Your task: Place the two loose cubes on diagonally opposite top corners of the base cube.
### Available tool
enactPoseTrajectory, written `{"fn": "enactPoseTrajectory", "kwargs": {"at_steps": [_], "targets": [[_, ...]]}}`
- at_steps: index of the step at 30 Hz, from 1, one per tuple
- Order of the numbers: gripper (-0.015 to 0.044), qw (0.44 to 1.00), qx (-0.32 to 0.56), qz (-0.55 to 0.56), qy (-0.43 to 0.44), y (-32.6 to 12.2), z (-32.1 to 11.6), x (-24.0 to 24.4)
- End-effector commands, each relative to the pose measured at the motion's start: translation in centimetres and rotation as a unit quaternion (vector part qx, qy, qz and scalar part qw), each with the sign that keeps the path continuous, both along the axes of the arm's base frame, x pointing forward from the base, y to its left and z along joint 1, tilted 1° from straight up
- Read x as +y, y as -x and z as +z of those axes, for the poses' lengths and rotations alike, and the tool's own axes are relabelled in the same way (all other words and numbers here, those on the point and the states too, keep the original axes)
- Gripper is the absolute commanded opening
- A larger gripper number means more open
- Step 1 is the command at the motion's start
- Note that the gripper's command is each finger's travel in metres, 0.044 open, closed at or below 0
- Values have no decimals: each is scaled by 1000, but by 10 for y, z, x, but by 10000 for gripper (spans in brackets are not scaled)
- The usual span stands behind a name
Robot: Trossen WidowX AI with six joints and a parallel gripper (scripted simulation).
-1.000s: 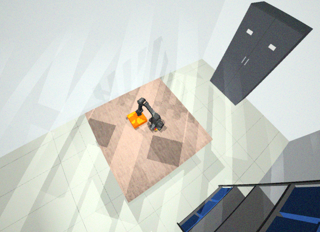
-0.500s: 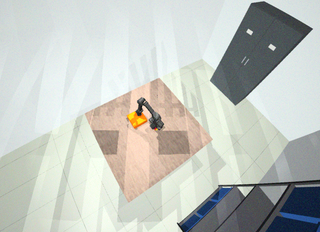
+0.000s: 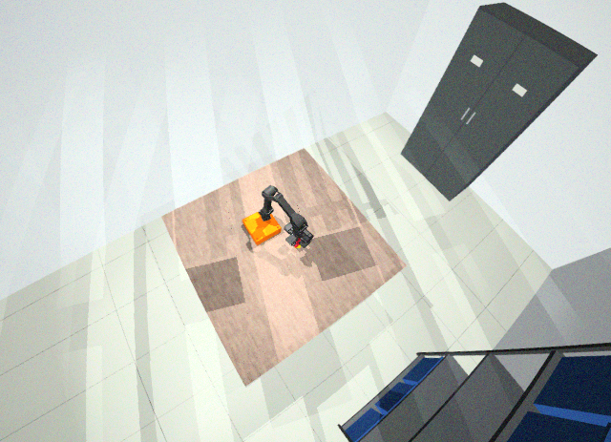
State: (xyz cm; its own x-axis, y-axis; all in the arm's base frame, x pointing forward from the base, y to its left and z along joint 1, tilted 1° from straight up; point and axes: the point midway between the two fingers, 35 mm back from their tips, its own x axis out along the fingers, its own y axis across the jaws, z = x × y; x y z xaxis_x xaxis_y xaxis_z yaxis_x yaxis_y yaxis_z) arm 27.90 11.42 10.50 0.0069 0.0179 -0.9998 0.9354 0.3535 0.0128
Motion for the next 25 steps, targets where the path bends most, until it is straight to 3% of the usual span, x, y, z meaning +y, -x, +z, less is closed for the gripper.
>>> {"fn": "enactPoseTrajectory", "kwargs": {"at_steps": [1,13,25], "targets": [[400,1000,-3,0,-1,-1,3,0],[400,1000,3,0,-5,72,5,122],[400,1000,3,0,-5,74,6,123]]}}
